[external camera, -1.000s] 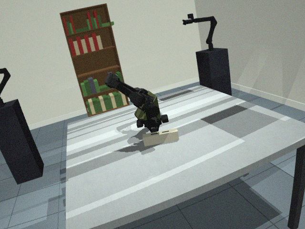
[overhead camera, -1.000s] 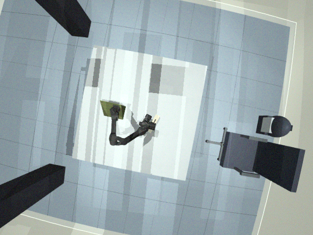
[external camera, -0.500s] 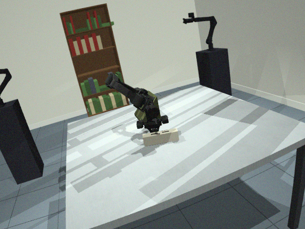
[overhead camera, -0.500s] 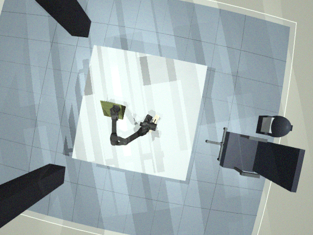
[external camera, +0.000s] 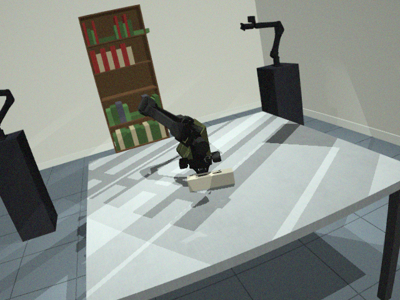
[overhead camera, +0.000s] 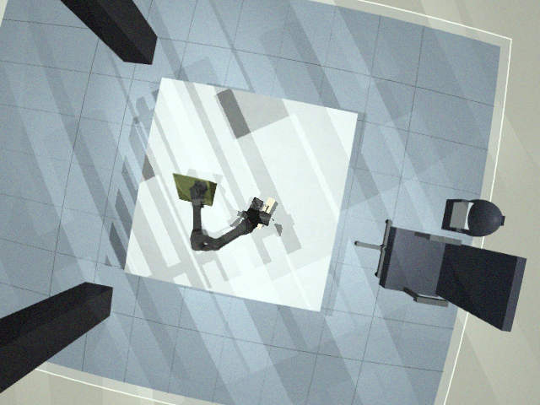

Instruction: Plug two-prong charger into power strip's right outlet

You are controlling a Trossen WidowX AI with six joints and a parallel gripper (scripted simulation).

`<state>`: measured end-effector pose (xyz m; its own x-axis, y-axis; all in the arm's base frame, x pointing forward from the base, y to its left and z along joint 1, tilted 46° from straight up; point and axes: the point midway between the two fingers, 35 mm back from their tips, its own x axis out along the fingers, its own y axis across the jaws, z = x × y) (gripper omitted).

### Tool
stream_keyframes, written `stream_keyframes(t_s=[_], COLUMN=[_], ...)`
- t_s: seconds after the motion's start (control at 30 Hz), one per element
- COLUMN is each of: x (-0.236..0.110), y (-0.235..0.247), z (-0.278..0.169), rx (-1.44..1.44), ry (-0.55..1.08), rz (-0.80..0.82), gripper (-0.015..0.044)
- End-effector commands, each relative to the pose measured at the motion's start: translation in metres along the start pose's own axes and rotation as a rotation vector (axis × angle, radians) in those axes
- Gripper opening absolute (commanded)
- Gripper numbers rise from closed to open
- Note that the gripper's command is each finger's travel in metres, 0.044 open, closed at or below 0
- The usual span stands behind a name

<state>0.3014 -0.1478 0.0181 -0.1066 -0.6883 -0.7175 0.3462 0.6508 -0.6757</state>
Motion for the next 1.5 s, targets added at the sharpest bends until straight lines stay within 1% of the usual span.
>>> stream_keyframes(t_s=[0.0,1.47], x=[0.0000,-0.0007], y=[-0.0002,-0.0003], z=[0.0018,0.0107], rx=[-0.004,-0.003], ry=[0.000,-0.001], rz=[-0.003,-0.003], gripper=[0.0000,0.0000])
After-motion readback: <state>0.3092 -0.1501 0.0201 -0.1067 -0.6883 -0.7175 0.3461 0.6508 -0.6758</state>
